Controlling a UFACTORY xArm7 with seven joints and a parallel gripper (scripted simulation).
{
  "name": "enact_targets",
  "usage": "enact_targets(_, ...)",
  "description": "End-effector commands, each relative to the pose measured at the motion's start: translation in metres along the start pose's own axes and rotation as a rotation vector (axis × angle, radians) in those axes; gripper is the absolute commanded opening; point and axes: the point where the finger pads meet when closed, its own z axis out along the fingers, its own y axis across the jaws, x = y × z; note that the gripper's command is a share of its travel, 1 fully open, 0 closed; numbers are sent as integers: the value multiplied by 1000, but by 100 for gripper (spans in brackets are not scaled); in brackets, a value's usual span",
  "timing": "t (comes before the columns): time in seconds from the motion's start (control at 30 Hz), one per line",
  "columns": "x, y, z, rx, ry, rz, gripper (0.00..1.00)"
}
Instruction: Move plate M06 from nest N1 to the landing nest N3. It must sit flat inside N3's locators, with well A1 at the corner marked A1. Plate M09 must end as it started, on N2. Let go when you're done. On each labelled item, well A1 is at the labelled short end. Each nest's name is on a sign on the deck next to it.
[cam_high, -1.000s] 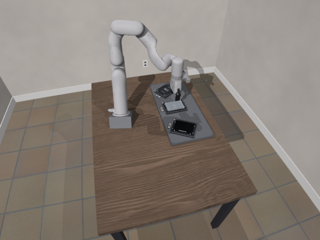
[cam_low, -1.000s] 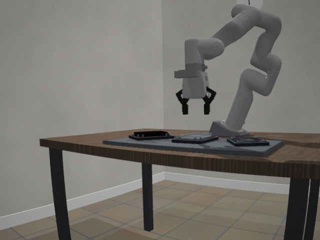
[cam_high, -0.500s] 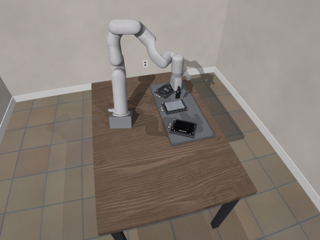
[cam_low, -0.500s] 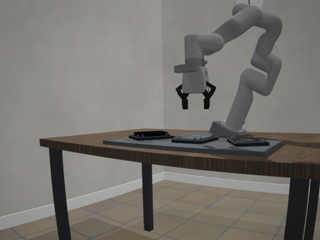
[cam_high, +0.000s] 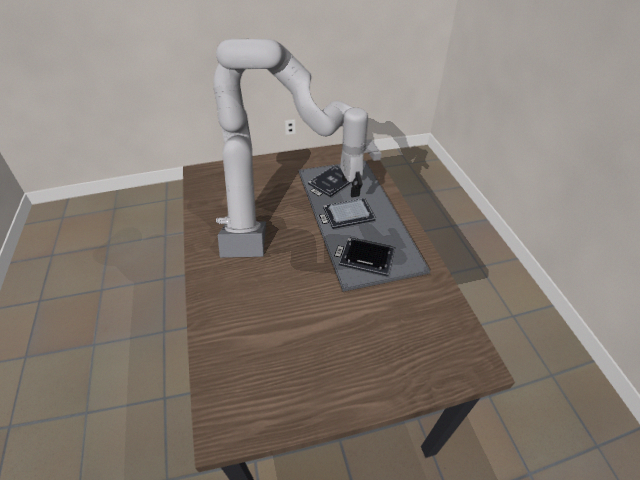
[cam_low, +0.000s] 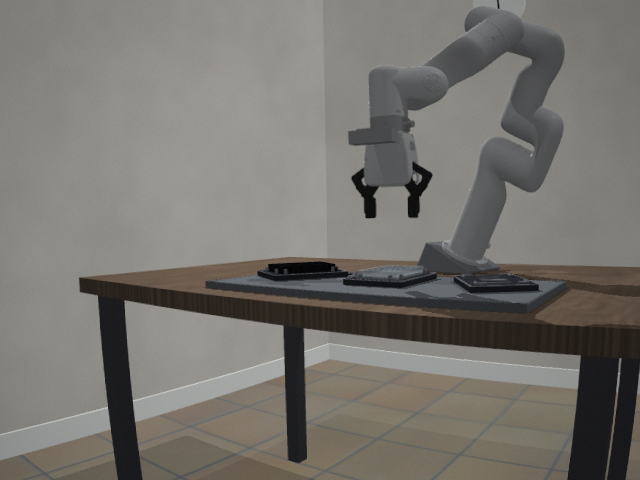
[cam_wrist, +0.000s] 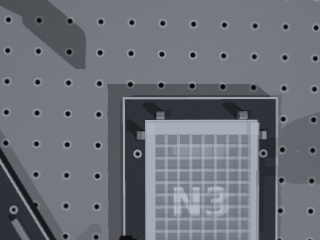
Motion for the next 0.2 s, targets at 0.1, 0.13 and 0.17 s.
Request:
enact_targets(0.1, 1, 1, -2, -2, 4, 0, 100)
enact_targets(0.13, 1, 1, -2, -2, 4, 0, 100)
enact_targets(0.17, 1, 1, -2, -2, 4, 0, 100)
